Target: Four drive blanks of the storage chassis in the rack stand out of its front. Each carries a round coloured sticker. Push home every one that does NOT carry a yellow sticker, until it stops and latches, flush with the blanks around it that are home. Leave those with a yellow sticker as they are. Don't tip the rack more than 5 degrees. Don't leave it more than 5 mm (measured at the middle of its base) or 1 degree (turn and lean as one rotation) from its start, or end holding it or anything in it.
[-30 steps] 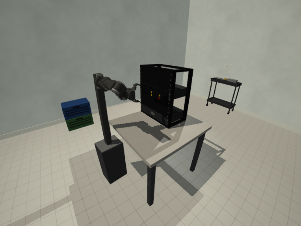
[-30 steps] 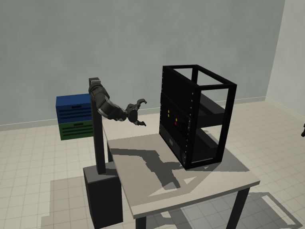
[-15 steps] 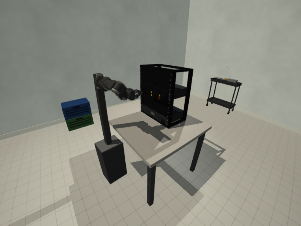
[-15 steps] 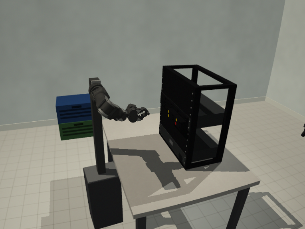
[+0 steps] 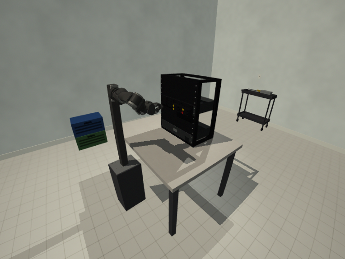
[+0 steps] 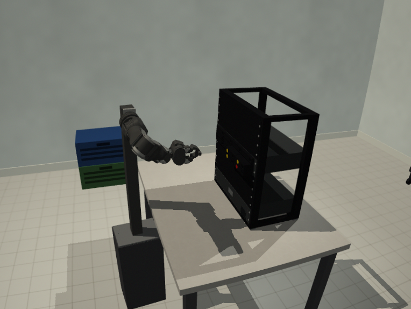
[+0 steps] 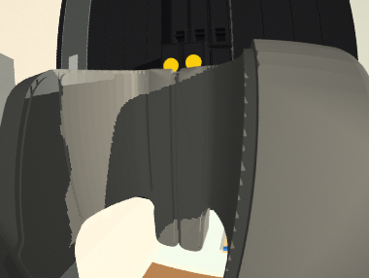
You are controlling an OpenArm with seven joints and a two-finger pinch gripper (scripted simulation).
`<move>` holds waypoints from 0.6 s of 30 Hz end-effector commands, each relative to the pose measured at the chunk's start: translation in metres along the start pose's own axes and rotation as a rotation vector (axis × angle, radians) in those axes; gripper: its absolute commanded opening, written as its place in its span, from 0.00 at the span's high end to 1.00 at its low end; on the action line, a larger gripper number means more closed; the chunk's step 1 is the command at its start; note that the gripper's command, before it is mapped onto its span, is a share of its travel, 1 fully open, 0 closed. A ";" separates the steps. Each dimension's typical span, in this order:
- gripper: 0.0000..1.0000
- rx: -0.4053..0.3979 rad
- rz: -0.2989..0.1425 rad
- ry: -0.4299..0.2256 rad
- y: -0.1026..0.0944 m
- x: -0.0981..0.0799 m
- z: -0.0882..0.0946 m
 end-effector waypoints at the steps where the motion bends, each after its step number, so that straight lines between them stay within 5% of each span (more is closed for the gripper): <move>1: 1.00 -0.001 -0.001 0.001 0.000 0.000 0.001; 18: 1.00 -0.002 -0.004 0.003 -0.008 0.012 -0.012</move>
Point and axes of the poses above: the point where the finger pads meet when closed, its own x axis out along the fingers, its own z axis across the jaws, y = z × x, the point moved 5 cm from there along -x, back along the fingers, and after that the axes turned 10 degrees about -x, right-handed, at the moved point
